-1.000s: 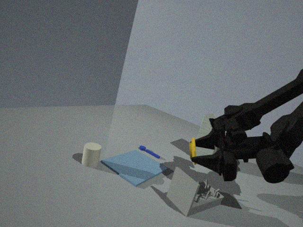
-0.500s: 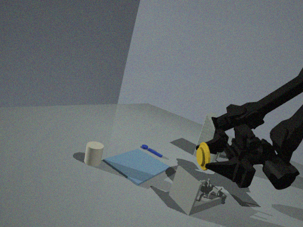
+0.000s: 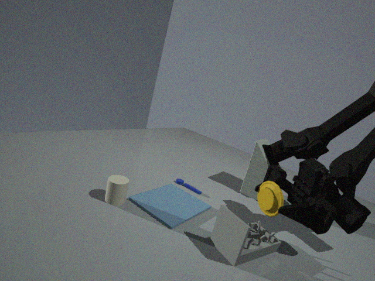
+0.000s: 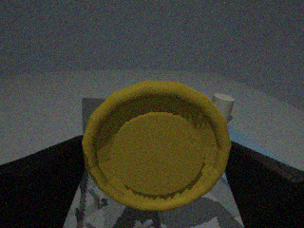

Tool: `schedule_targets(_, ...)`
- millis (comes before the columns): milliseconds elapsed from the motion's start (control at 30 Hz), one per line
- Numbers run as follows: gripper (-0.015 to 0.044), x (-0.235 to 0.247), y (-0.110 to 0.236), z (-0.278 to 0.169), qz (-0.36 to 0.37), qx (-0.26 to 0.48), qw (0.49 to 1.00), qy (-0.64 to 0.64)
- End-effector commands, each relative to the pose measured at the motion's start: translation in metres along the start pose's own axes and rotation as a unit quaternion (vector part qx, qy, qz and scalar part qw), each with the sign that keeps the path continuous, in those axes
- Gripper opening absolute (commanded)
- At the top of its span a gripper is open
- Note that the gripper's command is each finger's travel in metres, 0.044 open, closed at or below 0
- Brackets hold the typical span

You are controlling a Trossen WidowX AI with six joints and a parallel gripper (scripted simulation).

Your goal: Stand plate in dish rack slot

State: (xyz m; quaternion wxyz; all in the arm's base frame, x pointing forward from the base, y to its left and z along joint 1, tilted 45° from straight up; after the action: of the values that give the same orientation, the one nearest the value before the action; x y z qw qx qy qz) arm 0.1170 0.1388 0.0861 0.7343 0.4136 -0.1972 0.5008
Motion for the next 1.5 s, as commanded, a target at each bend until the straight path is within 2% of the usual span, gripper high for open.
schedule_targets(0, 0.0000, -0.005, 0.009, 0.000, 0.043, -0.014, 0.999, -0.018)
schedule_targets(200, 0.0000, -0.008, 0.018, -0.001, 0.085, -0.023, 0.996, -0.036)
schedule_targets(600, 0.0000, -0.008, 0.017, -0.003, 0.084, -0.023, 0.996, -0.035)
schedule_targets(1467, 0.0000, -0.006, -0.010, -0.030, 0.085, -0.021, 0.995, -0.040)
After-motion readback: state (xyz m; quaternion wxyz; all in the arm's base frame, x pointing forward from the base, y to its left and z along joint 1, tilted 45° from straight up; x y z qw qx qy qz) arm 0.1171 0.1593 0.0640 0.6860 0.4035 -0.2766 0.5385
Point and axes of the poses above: the point midway between the two fingers, 35 mm back from their tips, its own y axis back along the fingers, its own x axis across the jaws, z = x × y, the point moved 9 cm from there along y, back along the fingers, and after that the axes turned 12 degrees about -y, right-handed, at the moved point
